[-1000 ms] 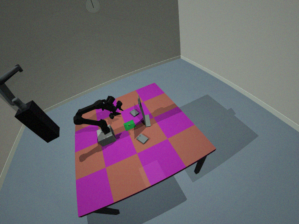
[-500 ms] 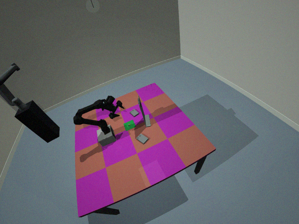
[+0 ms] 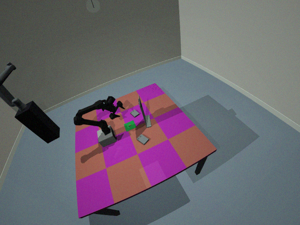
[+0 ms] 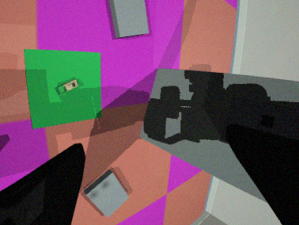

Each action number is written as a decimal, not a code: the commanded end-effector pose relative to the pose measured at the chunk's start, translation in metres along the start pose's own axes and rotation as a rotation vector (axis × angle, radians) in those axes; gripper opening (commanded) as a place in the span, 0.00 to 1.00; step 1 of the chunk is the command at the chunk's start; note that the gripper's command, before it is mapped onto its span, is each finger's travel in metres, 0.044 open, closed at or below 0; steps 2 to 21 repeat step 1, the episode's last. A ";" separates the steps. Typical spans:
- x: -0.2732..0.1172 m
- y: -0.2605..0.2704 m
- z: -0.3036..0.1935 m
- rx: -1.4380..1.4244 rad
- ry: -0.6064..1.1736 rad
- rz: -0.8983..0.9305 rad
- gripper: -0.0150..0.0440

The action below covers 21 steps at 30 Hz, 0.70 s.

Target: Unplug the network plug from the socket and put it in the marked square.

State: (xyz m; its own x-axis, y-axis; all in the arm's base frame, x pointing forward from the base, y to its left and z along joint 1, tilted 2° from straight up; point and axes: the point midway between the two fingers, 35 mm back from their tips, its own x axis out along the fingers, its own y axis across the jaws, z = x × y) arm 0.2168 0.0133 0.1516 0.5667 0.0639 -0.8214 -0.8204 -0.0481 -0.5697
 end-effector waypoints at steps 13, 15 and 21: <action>0.000 0.000 0.001 -0.006 -0.005 0.001 1.00; 0.000 0.000 0.001 -0.006 -0.005 0.001 1.00; 0.000 0.000 0.001 -0.006 -0.005 0.001 1.00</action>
